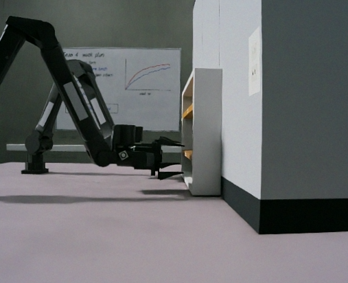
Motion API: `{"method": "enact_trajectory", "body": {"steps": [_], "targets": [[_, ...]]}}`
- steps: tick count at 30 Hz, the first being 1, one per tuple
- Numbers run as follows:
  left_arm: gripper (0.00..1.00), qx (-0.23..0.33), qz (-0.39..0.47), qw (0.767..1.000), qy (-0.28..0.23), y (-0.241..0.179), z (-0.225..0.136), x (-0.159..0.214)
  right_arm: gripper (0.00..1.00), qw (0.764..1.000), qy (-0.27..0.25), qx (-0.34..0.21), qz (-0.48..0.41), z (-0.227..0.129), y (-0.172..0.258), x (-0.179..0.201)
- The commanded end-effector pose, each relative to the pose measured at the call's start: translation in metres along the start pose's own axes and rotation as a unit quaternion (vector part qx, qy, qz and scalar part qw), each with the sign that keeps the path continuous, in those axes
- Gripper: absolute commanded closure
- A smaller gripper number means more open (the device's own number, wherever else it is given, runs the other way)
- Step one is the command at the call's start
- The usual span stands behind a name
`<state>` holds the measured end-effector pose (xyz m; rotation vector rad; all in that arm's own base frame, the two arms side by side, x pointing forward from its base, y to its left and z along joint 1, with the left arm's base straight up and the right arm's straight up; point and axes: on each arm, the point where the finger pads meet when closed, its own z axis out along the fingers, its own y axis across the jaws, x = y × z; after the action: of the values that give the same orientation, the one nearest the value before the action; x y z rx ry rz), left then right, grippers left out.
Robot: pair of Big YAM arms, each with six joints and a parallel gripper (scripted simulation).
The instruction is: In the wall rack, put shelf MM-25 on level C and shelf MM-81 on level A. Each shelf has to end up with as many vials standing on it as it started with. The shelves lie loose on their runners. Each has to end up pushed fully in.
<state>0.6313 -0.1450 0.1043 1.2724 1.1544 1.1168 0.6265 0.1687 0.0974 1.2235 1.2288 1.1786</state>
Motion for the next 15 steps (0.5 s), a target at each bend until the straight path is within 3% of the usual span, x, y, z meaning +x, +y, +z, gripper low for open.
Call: {"method": "enact_trajectory", "body": {"steps": [1,15], "targets": [[0.16,-0.016,-0.014,0.999,-0.047,0.029,0.001,-0.003,0.16,1.000,-0.001,-0.028,0.012,0.008,0.025,0.003],[0.16,-0.028,0.010,0.983,-0.183,0.042,-0.008,-0.026,0.16,1.000,-0.001,-0.028,0.012,0.008,0.025,0.003]]}}
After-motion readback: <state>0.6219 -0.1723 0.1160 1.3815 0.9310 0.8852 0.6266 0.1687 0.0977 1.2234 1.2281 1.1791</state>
